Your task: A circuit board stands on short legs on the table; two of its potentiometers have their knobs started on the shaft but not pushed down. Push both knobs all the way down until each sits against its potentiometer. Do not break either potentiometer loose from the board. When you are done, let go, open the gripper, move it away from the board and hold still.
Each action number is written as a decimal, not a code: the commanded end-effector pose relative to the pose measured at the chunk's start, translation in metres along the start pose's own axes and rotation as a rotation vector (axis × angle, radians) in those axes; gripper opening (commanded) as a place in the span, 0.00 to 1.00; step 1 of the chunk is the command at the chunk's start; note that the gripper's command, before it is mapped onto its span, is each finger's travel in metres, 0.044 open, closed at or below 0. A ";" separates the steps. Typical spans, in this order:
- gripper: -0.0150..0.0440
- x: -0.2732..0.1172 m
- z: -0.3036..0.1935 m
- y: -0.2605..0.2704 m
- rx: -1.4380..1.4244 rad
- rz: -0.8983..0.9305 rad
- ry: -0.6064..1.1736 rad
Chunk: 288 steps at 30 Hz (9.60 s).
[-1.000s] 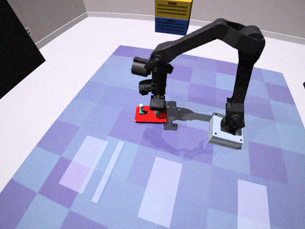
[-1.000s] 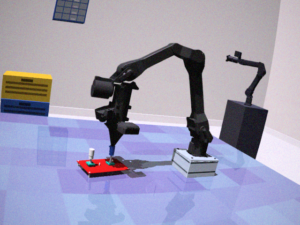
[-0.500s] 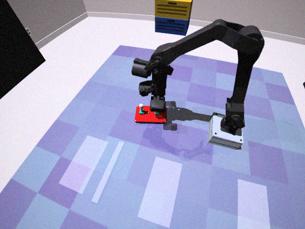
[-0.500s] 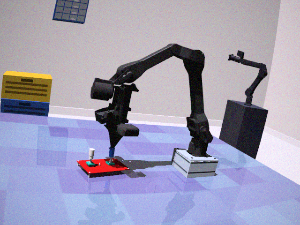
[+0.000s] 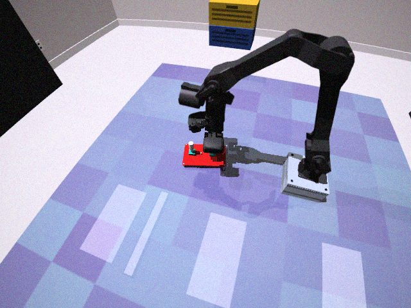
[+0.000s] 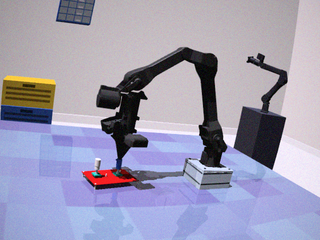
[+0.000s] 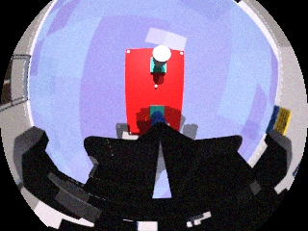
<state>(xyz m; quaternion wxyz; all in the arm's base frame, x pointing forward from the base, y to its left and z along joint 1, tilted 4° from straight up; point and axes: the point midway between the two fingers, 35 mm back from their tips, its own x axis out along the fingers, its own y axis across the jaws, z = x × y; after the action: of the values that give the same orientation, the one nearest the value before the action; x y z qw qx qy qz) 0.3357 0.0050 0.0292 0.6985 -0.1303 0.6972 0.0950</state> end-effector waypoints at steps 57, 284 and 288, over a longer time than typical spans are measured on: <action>0.25 0.023 0.003 0.000 -0.002 0.005 0.015; 0.25 -0.014 0.082 0.000 3.140 -0.013 0.008; 0.25 -0.013 0.082 0.000 3.140 -0.013 0.008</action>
<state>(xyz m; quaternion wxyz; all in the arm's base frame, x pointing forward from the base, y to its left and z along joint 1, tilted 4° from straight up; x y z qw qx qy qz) 0.4134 0.0317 0.0427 0.1287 0.6951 0.0987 -0.7004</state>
